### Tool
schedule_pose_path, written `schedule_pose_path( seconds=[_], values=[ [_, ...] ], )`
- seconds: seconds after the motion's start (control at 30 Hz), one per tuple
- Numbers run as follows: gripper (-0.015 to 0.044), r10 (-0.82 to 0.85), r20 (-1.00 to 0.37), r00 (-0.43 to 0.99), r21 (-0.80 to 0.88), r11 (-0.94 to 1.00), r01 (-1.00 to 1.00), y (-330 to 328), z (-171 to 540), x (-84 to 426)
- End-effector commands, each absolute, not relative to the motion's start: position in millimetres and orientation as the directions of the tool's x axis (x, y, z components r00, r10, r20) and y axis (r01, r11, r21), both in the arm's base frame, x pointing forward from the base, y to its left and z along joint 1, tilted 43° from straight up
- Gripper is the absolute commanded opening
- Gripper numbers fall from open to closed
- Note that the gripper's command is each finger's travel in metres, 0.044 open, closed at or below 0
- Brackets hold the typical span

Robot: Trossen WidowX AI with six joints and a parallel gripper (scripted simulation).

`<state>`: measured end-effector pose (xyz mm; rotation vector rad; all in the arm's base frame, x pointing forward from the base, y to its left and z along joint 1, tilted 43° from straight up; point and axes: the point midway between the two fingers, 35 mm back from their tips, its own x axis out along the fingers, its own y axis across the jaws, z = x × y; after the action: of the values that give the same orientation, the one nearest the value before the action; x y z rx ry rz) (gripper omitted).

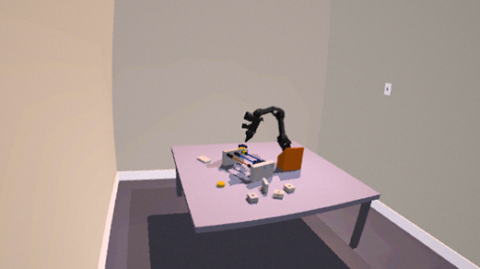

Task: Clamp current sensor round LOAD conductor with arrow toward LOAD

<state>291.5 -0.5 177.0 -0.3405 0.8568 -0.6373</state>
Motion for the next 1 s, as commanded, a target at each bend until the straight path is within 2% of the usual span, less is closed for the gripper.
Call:
schedule_pose_path(
  seconds=[0.0,0.63,0.67,0.83,0.97],
  values=[
    [0.044,-0.699,-0.542,0.467,-0.588,0.712,0.384,0.4,185.5,289.3],
    [0.044,-0.699,-0.542,0.467,-0.588,0.712,0.384,0.4,185.5,289.3],
    [0.0414,-0.696,-0.547,0.466,-0.593,0.715,0.372,1.6,182.9,288.9],
    [0.029,-0.619,-0.652,0.436,-0.679,0.734,0.027,29.5,113.3,270.3],
    [0.029,-0.564,-0.733,0.379,-0.673,0.681,-0.288,45.3,56.2,239.6]
  ],
)
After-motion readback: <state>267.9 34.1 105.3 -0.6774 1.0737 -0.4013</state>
